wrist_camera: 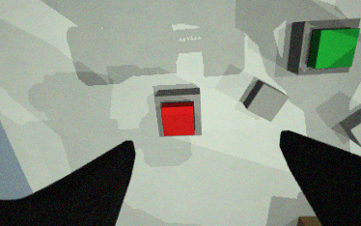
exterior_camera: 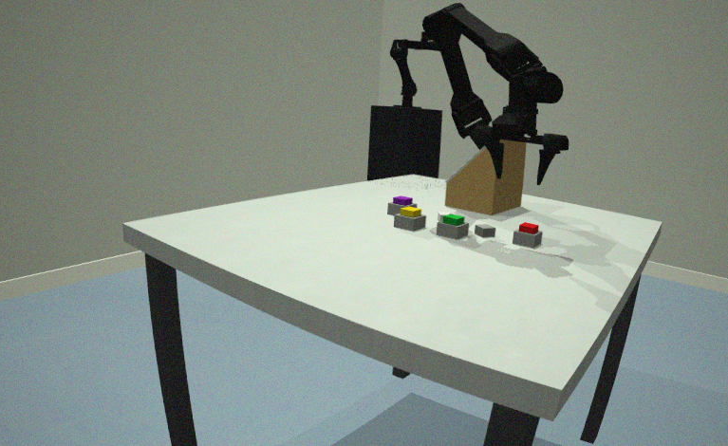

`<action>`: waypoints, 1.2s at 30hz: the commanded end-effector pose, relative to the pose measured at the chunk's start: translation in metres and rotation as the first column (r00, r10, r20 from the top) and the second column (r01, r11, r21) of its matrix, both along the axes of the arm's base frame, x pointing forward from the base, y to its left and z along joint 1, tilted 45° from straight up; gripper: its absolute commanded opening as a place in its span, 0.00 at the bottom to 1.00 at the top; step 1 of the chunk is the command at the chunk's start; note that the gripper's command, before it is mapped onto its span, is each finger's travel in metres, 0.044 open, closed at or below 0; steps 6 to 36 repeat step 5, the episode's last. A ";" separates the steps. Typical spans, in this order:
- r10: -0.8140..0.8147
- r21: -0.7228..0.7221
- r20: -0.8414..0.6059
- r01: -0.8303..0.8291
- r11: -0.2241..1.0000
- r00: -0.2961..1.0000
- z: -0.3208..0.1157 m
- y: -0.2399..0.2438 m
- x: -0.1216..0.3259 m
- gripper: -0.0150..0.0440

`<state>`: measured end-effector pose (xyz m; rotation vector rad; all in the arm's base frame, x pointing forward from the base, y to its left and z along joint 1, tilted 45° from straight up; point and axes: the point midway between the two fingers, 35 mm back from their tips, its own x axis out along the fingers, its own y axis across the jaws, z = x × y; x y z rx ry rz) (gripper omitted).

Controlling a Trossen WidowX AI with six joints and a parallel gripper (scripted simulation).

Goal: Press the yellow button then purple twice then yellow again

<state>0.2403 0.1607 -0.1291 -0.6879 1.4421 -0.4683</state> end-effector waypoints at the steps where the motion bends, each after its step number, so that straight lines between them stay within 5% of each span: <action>1: -0.020 -0.016 0.011 0.021 1.000 1.000 -0.013 0.014 -0.017 0.93; 36: -0.020 -0.016 0.011 0.021 1.000 1.000 -0.013 0.014 -0.017 0.93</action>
